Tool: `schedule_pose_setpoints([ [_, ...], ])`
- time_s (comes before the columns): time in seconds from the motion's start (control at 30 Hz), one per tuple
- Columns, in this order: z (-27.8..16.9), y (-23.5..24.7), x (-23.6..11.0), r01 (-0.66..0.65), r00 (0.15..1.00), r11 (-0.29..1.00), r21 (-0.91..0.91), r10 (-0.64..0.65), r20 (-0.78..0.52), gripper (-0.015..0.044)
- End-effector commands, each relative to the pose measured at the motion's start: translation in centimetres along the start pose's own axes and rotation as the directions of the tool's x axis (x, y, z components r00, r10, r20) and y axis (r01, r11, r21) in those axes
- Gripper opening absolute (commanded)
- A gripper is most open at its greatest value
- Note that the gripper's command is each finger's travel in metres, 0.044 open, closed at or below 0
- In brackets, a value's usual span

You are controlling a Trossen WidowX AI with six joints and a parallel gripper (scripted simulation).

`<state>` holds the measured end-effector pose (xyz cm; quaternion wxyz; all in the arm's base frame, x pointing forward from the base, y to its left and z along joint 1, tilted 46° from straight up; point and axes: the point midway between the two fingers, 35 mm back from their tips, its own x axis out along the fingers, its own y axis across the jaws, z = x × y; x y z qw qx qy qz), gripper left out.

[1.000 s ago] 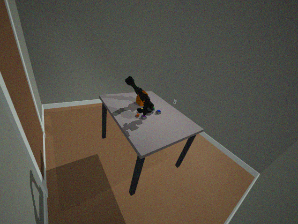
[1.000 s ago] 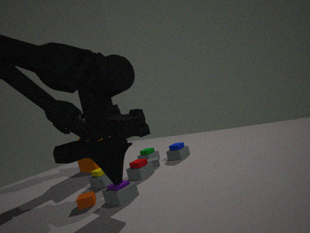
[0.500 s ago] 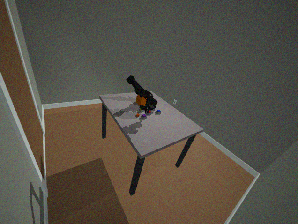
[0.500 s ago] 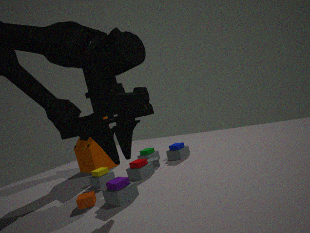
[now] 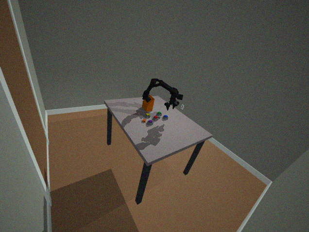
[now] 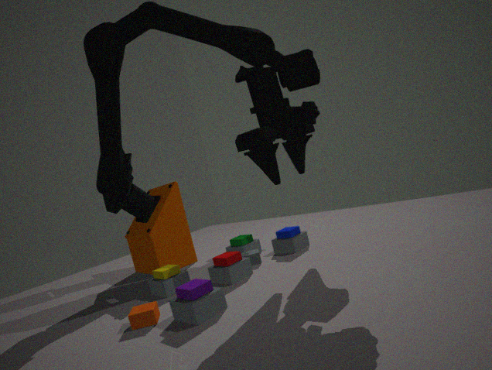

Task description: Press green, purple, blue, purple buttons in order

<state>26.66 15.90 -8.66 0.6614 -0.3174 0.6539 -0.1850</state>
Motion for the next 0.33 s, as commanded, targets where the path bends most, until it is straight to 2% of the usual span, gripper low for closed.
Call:
schedule_pose_setpoints([
  [0.0, -3.2, 5.1, 0.1, 0.043, 0.999, 0.999, 0.023, -0.043, -0.002, 0.04],
  [0.1, -4.4, 6.7, 0.3, 0.062, 0.998, 0.997, 0.036, -0.062, 0.001, 0.04],
  [0.3, -4.5, 6.8, 0.3, 0.063, 0.998, 0.997, 0.037, -0.063, 0.001, 0.04],
])
